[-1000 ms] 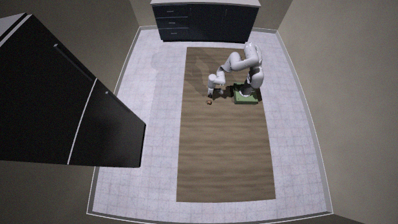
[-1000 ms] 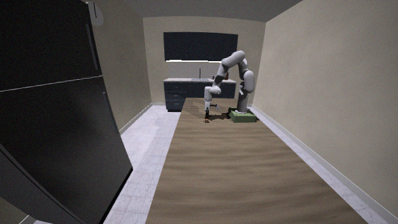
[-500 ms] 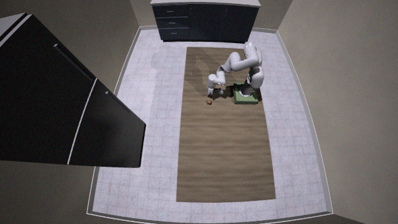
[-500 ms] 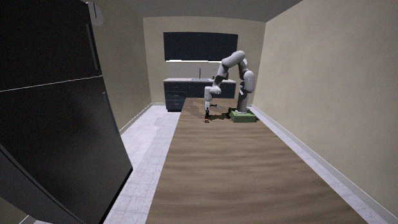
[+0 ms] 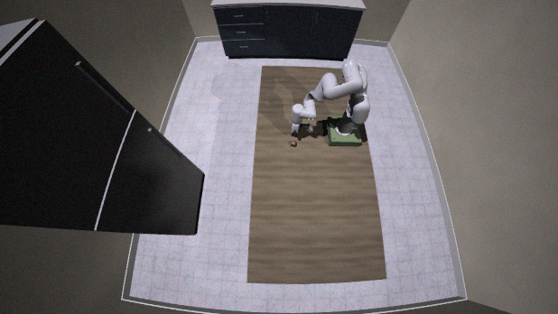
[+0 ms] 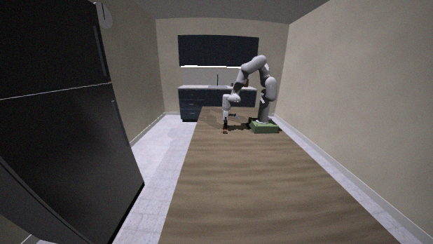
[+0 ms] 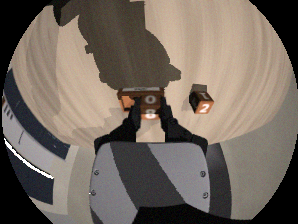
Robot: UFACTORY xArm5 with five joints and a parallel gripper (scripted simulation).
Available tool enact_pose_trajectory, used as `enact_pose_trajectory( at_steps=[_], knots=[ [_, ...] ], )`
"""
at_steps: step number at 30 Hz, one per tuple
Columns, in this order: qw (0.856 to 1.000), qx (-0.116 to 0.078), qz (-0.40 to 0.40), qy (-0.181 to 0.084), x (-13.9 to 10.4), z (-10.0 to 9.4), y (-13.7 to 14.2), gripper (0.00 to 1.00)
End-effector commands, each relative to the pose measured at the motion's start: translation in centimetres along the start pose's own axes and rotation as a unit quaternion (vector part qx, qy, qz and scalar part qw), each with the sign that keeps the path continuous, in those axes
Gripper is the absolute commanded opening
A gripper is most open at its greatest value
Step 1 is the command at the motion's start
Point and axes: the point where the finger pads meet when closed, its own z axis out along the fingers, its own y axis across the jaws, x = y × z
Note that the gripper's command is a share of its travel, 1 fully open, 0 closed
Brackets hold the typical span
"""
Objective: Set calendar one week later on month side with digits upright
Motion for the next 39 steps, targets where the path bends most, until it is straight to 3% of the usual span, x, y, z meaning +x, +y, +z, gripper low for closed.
enact_pose_trajectory(
  at_steps=[1, 32, 39],
  knots=[
    [1.000, 0.000, 0.000, -0.001, -0.11, -0.07, 0.02, 0.27],
    [1.000, 0.000, 0.000, -0.001, -0.11, -0.08, 0.02, 0.27],
    [1.000, 0.000, 0.000, -0.001, -0.11, -1.04, 0.02, 0.27]
  ],
)
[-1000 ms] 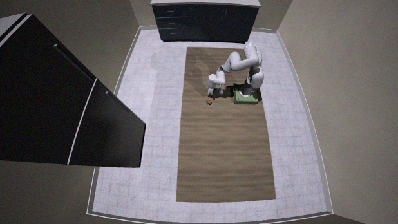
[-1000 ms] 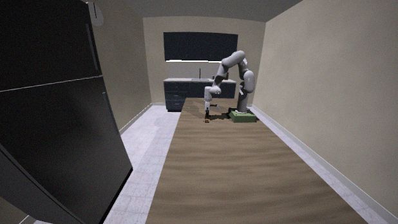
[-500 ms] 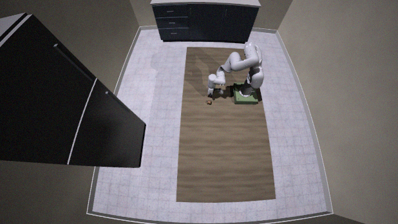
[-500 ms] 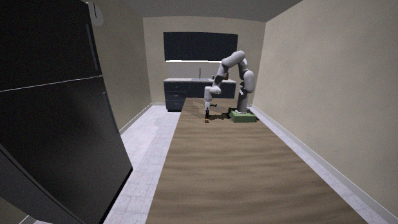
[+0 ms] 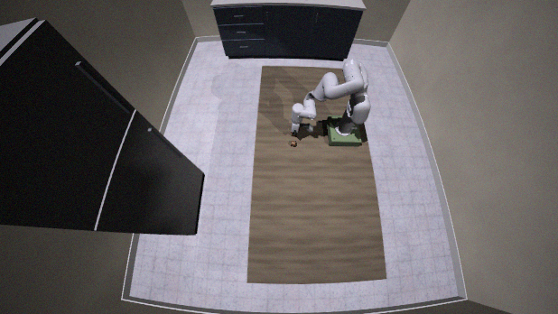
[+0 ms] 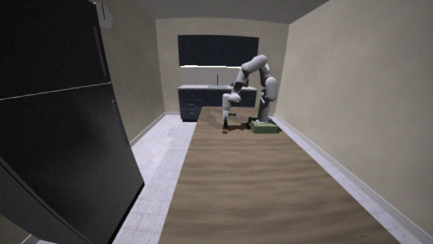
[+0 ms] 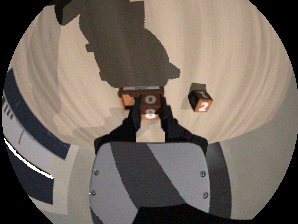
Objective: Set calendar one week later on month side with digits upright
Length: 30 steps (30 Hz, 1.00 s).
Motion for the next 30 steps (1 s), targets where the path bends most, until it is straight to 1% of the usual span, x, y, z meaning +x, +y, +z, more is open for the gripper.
enact_pose_trajectory(
  at_steps=[1, 4, 10, 14, 19, 27, 28, 29, 30],
  knots=[
    [1.000, 0.000, 0.000, -0.002, -0.1, -1.1, 0.0, 0.27],
    [1.000, 0.000, 0.000, -0.002, -0.1, -3.0, 0.0, 0.27],
    [1.000, 0.000, 0.000, -0.002, -0.1, -7.5, 0.0, 0.27],
    [1.000, 0.000, 0.000, -0.002, -0.1, -9.2, 0.0, 0.27],
    [1.000, 0.000, 0.000, -0.002, -0.1, -9.6, 0.0, 0.27],
    [1.000, 0.000, 0.000, -0.002, -0.1, -9.6, -0.1, 0.27],
    [1.000, 0.000, 0.000, -0.001, -0.3, -9.5, -0.9, 0.27],
    [1.000, 0.000, 0.000, -0.001, -0.5, -9.4, -2.6, 0.27],
    [1.000, 0.000, -0.001, -0.001, -0.6, -9.2, -4.9, 0.27]
  ],
)
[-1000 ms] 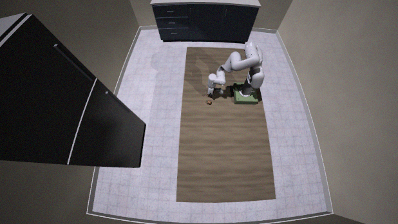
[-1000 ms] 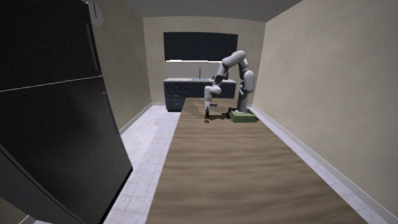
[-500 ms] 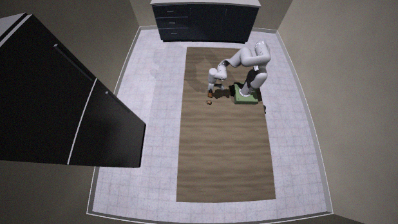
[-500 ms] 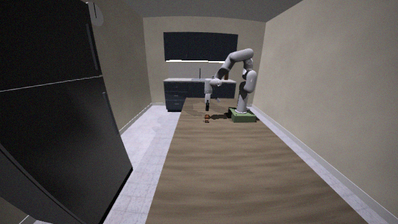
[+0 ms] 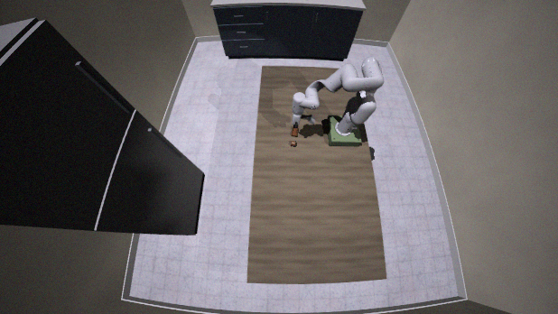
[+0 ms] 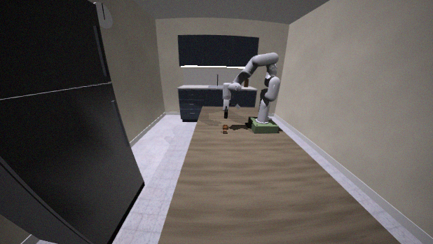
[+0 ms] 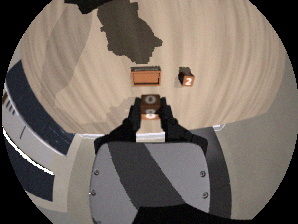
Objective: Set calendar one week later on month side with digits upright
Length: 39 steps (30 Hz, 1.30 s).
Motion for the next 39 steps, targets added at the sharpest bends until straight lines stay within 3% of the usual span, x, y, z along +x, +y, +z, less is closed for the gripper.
enact_pose_trajectory(
  at_steps=[1, 3, 5, 8, 10, 27, 39],
  knots=[
    [1.000, 0.000, 0.001, -0.002, -0.6, 0.2, -4.5, 0.27],
    [1.000, 0.000, 0.001, -0.002, -0.6, 0.2, -4.5, 0.27],
    [1.000, 0.000, 0.000, -0.002, -0.4, 0.6, -9.4, 0.27],
    [1.000, 0.000, 0.000, -0.002, -0.4, 0.6, -9.4, 0.27],
    [1.000, 0.000, 0.000, -0.002, -0.1, 0.7, -11.8, 0.27],
    [1.000, 0.000, 0.000, -0.002, -0.1, 1.0, -11.9, 0.27],
    [1.000, 0.000, 0.000, -0.002, -0.1, 4.1, -11.9, 0.27]
  ],
)
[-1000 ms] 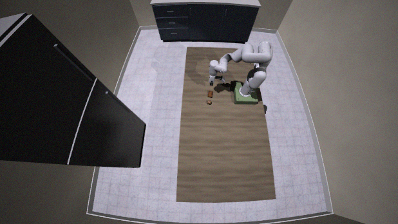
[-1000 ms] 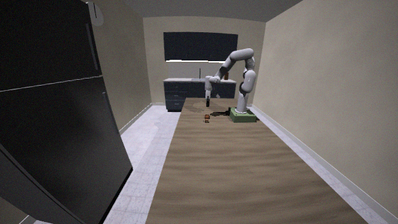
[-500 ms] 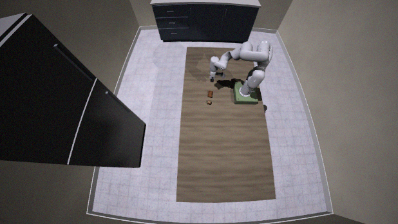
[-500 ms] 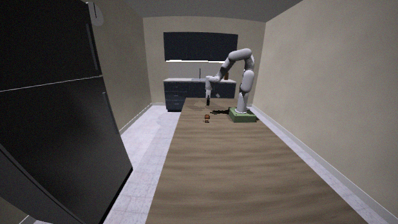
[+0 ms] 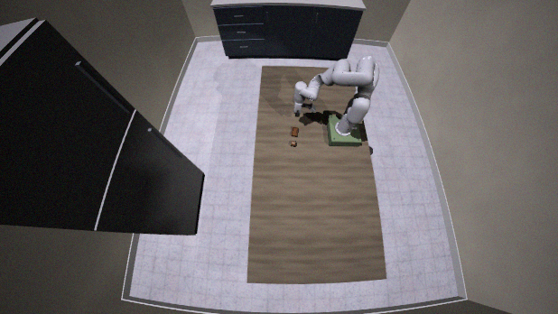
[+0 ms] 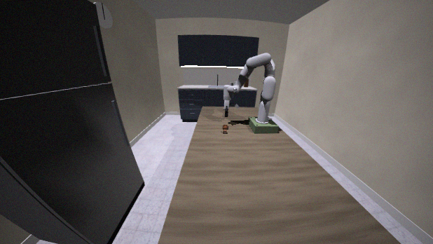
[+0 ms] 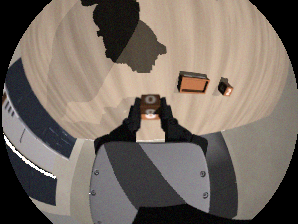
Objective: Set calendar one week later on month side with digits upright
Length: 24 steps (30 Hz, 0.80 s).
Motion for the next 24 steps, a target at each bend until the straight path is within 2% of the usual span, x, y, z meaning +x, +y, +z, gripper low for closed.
enact_pose_trajectory(
  at_steps=[1, 12, 24],
  knots=[
    [1.000, 0.000, 0.000, -0.003, -0.3, 1.6, 0.0, 0.27],
    [1.000, 0.000, 0.000, -0.003, -0.3, 6.3, -0.1, 0.27],
    [1.000, 0.000, 0.000, -0.003, -0.3, 7.3, -0.1, 0.27]
  ],
)
